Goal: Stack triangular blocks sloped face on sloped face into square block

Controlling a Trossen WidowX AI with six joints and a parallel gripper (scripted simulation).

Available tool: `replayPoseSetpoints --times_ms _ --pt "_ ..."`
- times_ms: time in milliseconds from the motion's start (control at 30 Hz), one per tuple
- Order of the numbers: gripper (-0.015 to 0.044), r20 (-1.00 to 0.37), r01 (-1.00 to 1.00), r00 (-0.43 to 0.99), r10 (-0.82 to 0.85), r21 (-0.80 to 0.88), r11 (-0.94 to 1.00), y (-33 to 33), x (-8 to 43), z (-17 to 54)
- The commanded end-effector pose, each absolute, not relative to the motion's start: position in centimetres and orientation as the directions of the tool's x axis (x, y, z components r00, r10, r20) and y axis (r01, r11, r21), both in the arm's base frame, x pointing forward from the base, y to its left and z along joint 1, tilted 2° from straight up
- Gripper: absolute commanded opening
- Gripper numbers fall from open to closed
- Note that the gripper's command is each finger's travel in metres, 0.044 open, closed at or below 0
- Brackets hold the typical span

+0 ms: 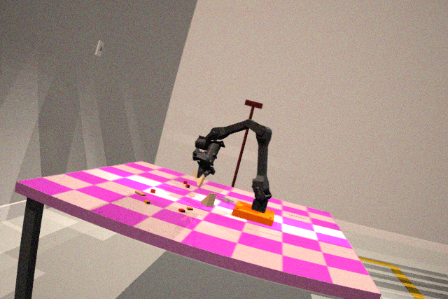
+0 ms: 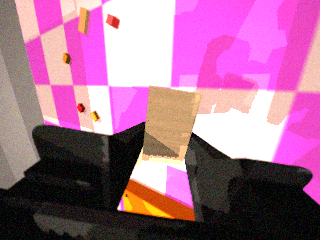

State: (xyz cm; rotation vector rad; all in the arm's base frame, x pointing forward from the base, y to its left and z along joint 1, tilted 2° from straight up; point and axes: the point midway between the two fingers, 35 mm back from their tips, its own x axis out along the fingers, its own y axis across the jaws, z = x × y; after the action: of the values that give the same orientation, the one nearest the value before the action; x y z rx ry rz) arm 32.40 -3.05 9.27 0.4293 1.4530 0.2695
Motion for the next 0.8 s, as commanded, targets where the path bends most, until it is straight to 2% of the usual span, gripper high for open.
replayPoseSetpoints --times_ms 0,367,767 --pt "0.0000 -0.908 -0.055 0.101 0.407 0.404 0.913 -3.05 32.54 9.44" --pt "0.0000 -0.933 -0.411 0.077 0.350 0.290 0.864 -2.90 32.61 9.53" --pt "0.0000 -0.957 -0.737 0.056 0.285 0.153 0.659 -2.75 32.70 9.70"
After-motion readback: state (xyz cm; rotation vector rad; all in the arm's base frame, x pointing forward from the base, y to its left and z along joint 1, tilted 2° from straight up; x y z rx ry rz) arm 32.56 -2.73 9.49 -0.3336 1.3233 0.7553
